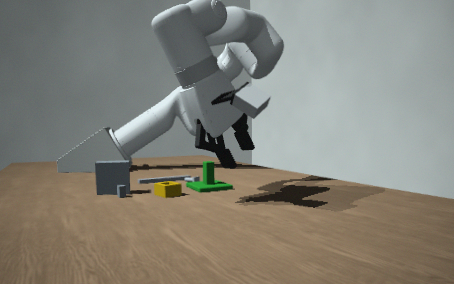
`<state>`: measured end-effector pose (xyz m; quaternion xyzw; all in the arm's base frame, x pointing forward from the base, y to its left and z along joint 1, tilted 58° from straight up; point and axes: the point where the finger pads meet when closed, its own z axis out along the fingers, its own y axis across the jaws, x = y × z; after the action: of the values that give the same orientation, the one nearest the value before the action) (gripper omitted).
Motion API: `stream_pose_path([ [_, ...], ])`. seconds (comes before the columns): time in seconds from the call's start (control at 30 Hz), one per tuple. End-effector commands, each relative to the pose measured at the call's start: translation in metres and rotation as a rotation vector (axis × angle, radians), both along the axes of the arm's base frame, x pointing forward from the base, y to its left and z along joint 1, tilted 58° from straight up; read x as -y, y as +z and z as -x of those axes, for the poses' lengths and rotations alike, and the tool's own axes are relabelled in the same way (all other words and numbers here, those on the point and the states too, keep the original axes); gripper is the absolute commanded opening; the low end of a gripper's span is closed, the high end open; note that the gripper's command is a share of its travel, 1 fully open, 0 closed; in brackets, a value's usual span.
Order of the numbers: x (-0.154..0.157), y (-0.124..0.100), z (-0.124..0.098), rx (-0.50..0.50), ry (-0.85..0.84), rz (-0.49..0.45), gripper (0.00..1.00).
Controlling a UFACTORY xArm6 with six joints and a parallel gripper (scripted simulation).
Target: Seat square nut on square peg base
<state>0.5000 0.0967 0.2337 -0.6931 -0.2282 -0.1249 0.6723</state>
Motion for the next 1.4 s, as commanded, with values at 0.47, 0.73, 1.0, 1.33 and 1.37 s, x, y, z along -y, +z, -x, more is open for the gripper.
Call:
stream_pose_path([
  [0.47,0.074,-0.103,0.065,0.061,-0.178,0.5,0.6],
  [0.73,0.074,-0.103,0.065,0.061,-0.178,0.5,0.6],
  [1.0,0.068,-0.106,0.064,0.062,-0.178,0.498,0.6],
  [1.33,0.034,-0.126,0.06,0.065,-0.178,0.495,0.6],
  [1.37,0.034,-0.126,0.06,0.065,-0.178,0.495,0.6],
])
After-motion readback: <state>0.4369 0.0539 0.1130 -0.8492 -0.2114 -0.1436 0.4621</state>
